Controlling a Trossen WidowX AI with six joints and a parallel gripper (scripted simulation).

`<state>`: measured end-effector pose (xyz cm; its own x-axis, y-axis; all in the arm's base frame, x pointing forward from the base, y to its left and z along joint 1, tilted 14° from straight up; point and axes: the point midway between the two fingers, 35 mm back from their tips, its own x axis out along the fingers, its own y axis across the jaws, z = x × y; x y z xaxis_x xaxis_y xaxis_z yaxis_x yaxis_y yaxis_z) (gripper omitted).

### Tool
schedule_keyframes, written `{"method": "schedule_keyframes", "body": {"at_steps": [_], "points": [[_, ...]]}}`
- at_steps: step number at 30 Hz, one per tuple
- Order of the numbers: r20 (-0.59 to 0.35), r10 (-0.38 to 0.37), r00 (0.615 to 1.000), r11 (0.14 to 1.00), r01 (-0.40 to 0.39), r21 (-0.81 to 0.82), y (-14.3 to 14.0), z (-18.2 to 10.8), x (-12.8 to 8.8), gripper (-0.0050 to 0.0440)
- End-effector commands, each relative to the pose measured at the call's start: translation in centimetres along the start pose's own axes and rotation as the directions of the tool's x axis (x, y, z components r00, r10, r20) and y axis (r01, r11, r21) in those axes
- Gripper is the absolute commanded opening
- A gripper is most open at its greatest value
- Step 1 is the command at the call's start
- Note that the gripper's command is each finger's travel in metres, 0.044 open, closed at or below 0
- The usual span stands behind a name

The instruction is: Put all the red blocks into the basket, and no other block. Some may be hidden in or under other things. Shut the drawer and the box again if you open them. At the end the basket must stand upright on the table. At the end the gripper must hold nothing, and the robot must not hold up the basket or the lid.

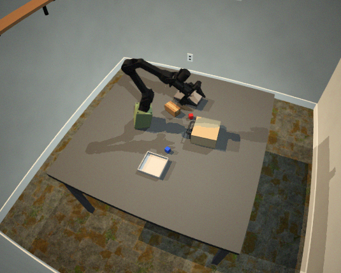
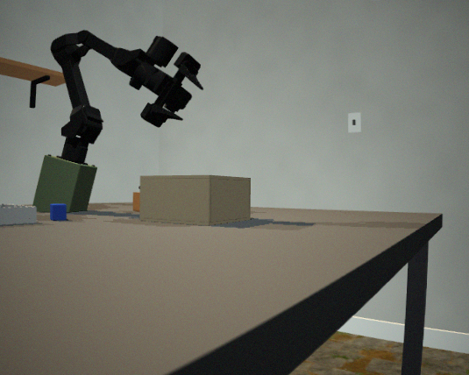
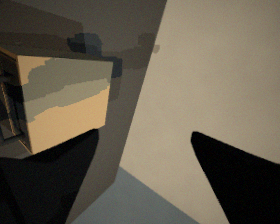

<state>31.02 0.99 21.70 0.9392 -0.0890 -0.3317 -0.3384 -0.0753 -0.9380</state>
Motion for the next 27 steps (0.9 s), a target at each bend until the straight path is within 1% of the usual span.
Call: {"method": "schedule_keyframes", "body": {"at_steps": [1,17,18,22,24,26,27], "points": [[0.000,0.000,1.000,1.000,0.000,0.000,0.0,0.0,0.0,0.0400],[0.000,0.000,1.000,1.000,0.000,0.000,0.0,0.0,0.0,0.0400],[0.011,0.041,0.999,0.998,-0.042,0.051,0.6,0.7,0.4,0.0233],[0.073,0.199,0.977,0.946,-0.211,0.246,2.9,3.3,1.6,0.0233],[0.098,0.277,0.956,0.895,-0.294,0.337,4.3,4.7,1.9,0.0233],[0.130,0.350,0.928,0.827,-0.371,0.422,4.4,4.9,2.0,0.0233],[0.138,0.388,0.911,0.789,-0.406,0.462,5.2,5.6,2.0,0.0233]]}}
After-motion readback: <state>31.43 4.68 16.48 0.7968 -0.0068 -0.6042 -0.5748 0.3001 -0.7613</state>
